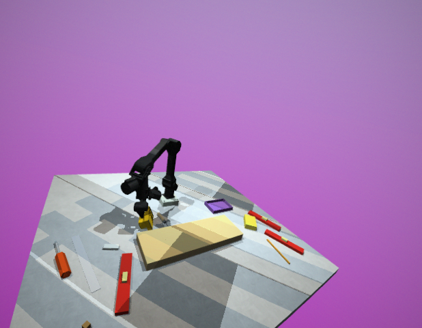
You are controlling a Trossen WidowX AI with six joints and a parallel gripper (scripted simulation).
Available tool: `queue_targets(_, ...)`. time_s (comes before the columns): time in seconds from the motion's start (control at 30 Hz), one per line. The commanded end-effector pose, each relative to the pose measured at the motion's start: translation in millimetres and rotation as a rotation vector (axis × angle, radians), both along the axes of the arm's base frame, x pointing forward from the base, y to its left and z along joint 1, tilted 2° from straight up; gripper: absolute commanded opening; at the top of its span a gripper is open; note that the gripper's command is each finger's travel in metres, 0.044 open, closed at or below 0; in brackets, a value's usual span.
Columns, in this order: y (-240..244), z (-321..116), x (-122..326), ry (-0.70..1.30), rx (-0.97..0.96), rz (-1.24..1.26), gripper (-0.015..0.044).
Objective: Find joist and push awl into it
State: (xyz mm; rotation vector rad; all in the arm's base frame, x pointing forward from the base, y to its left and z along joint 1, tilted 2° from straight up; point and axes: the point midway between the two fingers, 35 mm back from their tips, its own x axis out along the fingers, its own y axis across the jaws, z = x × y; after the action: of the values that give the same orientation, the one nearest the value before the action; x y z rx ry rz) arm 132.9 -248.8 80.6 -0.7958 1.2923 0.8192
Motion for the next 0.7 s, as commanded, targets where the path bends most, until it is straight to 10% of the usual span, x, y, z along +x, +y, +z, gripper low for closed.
queue_targets(0.0,-4,2,1,0.001,-0.010,0.003,0.0440)
queue_targets(0.67,-6,-29,3,0.001,-0.010,0.003,0.0440)
